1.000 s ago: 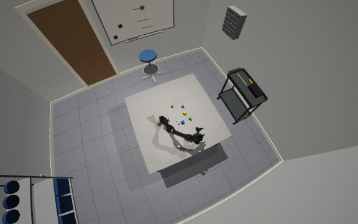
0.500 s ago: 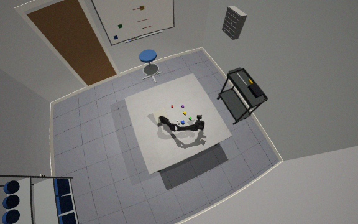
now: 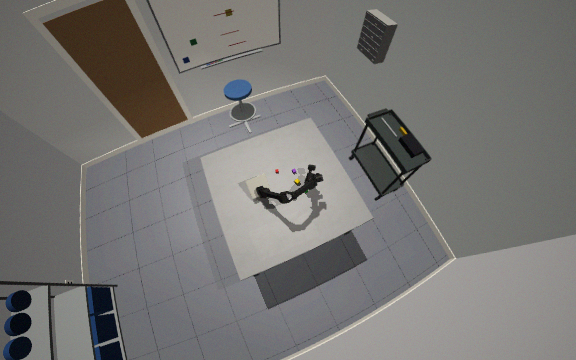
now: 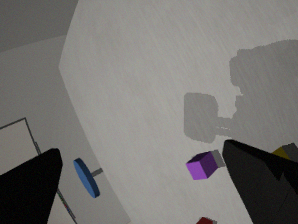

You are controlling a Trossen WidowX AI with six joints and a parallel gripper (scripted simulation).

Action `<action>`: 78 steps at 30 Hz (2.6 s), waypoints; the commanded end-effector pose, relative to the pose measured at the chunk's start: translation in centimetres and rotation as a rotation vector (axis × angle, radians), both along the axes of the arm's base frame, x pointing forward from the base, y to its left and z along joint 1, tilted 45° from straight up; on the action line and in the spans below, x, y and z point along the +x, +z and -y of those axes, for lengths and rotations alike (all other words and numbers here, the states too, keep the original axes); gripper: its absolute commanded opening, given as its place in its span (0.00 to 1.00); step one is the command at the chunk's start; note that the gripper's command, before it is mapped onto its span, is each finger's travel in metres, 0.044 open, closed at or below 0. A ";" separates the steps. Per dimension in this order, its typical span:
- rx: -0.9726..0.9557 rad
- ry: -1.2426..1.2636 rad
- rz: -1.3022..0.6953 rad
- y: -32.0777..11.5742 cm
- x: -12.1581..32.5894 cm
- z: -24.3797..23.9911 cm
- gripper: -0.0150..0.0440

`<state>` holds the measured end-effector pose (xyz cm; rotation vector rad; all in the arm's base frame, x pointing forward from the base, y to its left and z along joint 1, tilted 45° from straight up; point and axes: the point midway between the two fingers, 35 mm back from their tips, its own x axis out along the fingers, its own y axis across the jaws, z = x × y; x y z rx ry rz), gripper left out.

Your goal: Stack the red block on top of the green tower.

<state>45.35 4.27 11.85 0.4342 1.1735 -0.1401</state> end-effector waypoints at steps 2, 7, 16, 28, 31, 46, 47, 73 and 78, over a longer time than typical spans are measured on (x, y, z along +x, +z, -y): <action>-0.066 -0.037 -0.152 -5.0 -2.7 -3.3 1.00; -0.173 -0.065 -0.280 -9.6 -6.1 -6.4 1.00; -0.442 -0.097 -0.411 -15.9 -13.4 -9.5 1.00; -0.839 -0.086 -0.367 -20.8 -22.4 -10.0 1.00; -0.883 -0.080 -0.347 -21.1 -23.3 -9.9 1.00; -0.884 -0.081 -0.346 -24.0 -22.7 -7.0 1.00; -0.884 -0.081 -0.346 -24.0 -22.7 -7.0 1.00; -0.886 -0.082 -0.345 -26.6 -22.5 -4.6 1.00; -0.886 -0.082 -0.345 -26.6 -22.5 -4.5 1.00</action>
